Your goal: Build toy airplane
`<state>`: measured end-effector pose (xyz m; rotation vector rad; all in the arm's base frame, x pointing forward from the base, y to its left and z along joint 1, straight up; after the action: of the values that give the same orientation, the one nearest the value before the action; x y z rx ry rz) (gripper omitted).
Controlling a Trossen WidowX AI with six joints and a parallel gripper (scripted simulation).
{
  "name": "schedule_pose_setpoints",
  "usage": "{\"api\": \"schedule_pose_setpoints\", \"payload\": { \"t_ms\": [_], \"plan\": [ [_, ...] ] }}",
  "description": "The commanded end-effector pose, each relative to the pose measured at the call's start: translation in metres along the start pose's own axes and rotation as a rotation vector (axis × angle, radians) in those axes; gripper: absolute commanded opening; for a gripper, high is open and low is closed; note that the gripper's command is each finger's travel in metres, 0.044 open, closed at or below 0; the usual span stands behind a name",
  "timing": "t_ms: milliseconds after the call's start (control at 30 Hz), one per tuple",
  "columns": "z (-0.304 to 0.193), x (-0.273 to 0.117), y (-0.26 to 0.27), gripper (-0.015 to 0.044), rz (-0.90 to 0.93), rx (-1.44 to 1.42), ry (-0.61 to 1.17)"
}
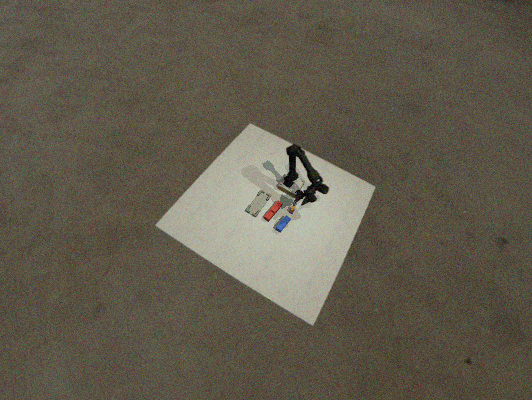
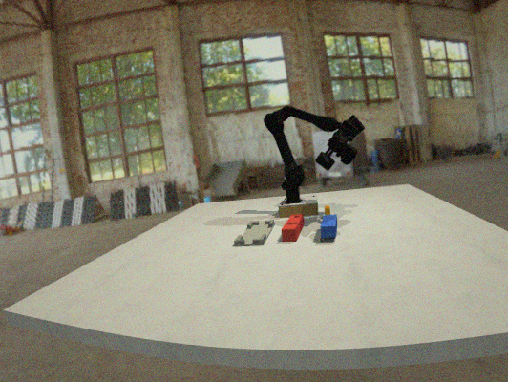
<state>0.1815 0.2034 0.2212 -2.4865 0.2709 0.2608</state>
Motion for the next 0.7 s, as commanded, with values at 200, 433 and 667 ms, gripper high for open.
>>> {"api": "schedule_pose_setpoints", "payload": {
  "t_ms": [200,433,667],
  "plan": [
    [0.0,0.045,0.022,0.044,0.243,0.272,-0.098],
    [-0.01,0.097,0.072,0.044,0.702,0.796,-0.127],
    [-0.03,0.121,0.123,0.044,1.209,1.41,0.022]
  ]
}}
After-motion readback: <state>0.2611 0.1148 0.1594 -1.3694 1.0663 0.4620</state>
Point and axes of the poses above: the point midway between the two fingers, 35 mm back from their tips, its own x axis out along the fingers, its own y axis across the jaws, z = x × y, the point moved 3 cm from there along -x, back along the fingers, and after that the axes turned 12 degrees about -x, right-handed, at the moved point
